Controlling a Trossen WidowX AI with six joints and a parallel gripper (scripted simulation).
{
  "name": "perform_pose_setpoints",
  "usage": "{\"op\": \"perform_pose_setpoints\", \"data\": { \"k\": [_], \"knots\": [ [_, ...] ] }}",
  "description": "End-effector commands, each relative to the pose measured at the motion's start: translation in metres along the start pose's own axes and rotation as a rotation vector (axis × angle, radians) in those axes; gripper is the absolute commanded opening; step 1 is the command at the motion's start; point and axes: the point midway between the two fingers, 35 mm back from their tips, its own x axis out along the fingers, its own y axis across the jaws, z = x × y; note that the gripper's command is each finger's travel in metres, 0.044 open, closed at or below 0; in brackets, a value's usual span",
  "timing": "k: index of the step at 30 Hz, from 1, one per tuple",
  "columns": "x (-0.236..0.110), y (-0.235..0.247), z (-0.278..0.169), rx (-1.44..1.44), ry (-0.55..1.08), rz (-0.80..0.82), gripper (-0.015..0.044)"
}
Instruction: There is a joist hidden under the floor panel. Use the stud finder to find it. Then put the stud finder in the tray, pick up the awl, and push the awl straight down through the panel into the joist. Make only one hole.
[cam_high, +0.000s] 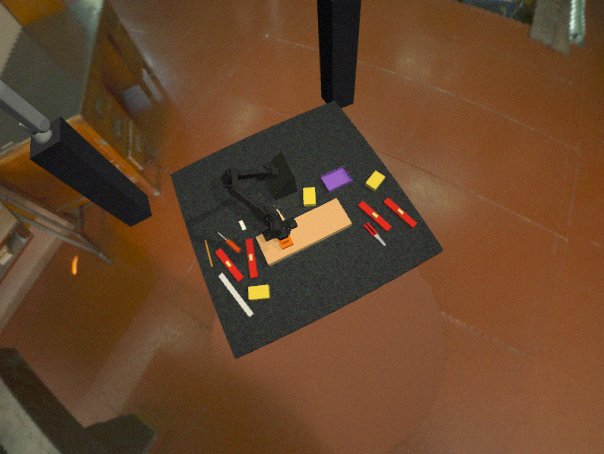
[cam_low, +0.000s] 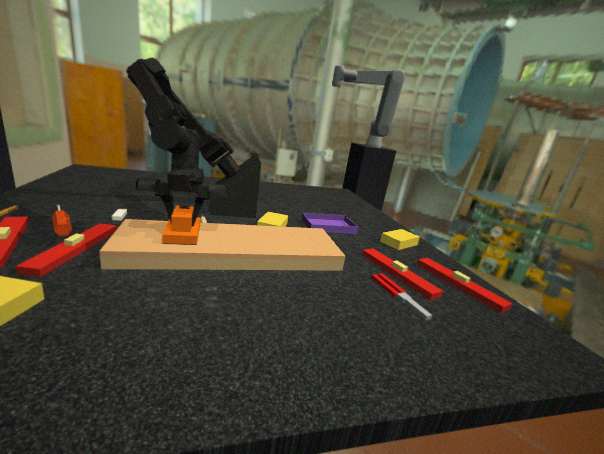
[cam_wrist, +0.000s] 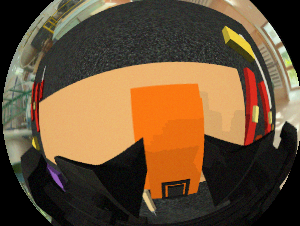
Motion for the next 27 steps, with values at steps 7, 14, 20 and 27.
{"op": "perform_pose_setpoints", "data": {
  "k": [7, 14, 20, 27],
  "knots": [
    [0.000, 0.036, -0.001, 0.000, 0.001, 0.003, 0.0000],
    [0.000, 0.059, -0.001, 0.001, 0.001, 0.004, 0.0000],
    [0.000, 0.079, -0.001, 0.001, 0.001, 0.005, 0.0000],
    [0.000, 0.102, -0.001, 0.001, 0.001, 0.007, 0.0000]
  ]
}}
